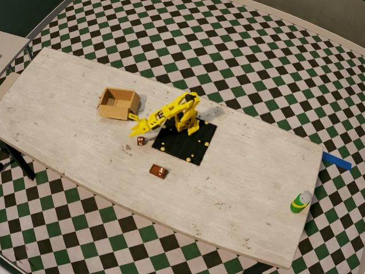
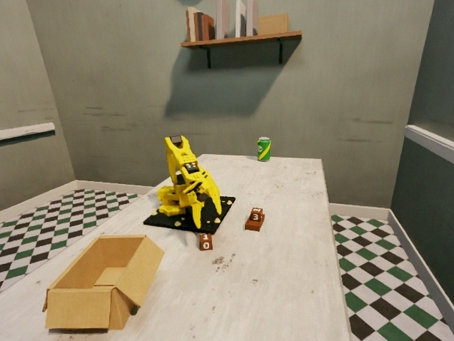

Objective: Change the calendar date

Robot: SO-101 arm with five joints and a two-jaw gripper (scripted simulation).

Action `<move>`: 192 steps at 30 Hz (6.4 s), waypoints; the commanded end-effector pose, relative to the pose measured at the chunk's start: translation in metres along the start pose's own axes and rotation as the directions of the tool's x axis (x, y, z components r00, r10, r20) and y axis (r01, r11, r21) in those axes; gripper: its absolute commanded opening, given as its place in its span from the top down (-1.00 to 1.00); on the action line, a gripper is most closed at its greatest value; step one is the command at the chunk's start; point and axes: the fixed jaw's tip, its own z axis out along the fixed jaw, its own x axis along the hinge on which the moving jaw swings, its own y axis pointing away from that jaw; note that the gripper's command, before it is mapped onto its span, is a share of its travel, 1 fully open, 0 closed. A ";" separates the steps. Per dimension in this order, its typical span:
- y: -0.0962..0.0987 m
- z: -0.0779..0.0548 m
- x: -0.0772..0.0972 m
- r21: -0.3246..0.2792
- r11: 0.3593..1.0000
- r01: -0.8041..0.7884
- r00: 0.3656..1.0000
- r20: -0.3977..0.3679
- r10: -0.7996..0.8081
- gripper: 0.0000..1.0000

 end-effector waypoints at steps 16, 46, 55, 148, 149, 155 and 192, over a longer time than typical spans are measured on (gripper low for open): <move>-0.001 -0.011 0.005 0.139 0.981 0.138 0.961 -0.260 -0.098 0.30; -0.027 -0.010 0.037 0.291 0.915 0.281 0.812 -0.580 -0.065 0.30; -0.034 -0.010 0.048 0.321 0.881 0.347 0.725 -0.688 -0.034 0.30; -0.051 0.002 0.080 0.318 0.821 0.474 0.527 -0.849 0.025 0.30; -0.052 0.003 0.081 0.318 0.821 0.474 0.527 -0.849 0.025 0.30; -0.056 0.005 0.085 0.318 0.821 0.474 0.528 -0.849 0.025 0.30; -0.063 0.007 0.089 0.318 0.821 0.474 0.527 -0.849 0.025 0.40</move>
